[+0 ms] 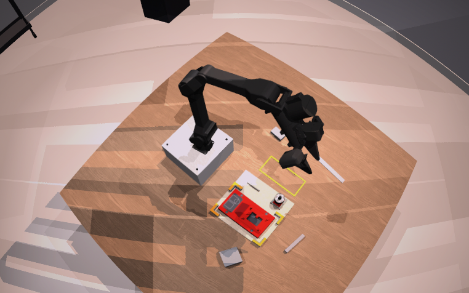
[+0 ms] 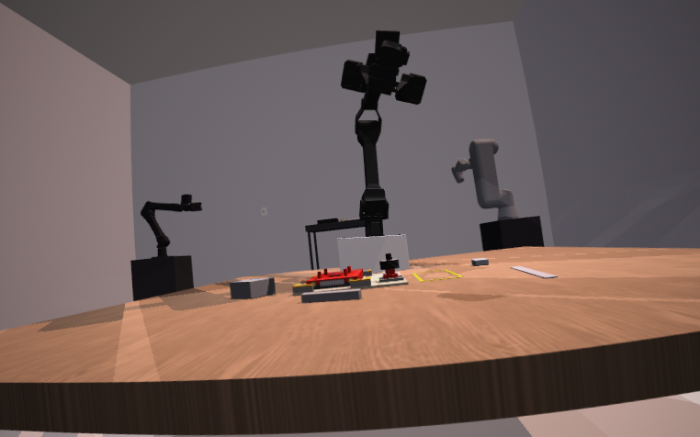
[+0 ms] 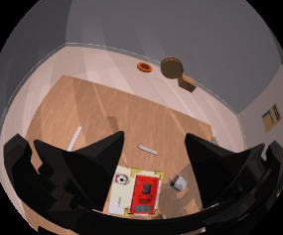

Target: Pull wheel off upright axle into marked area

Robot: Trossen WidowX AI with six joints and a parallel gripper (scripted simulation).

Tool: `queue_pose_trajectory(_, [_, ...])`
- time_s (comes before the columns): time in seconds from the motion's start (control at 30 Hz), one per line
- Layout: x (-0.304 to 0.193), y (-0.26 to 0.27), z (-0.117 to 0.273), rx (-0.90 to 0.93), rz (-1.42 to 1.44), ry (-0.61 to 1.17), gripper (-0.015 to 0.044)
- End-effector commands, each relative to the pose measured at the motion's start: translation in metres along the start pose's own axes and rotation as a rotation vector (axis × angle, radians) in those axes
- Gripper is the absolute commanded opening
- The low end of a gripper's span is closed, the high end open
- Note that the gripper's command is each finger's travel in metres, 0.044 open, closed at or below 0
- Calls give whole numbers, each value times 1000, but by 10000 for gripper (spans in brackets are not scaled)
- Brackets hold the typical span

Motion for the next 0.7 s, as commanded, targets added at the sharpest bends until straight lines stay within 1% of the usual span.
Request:
queue_pose_trajectory(0.0, [-19,9,-26,37,-188,96,300])
queue_pose_trajectory(0.17, [-48,22,-58,57,-457,242,300])
queue_pose_trajectory(0.33, [-80,36,-85,37,-728,398,300])
queue_pose_trajectory(0.5, [-113,48,-108,-26,-999,560,300])
queue_pose_trajectory(0.67, [-148,61,-125,-136,-1265,721,300])
Point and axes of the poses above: the point midway between the two fingers, 35 mm back from their tips, its own z axis back along the fingers, its own y axis across the jaws, x = y × z, the point moved 2 cm from there along z, back along the fingers, and after that the axes turned 5 degrees about z, right-handed, at the moved point
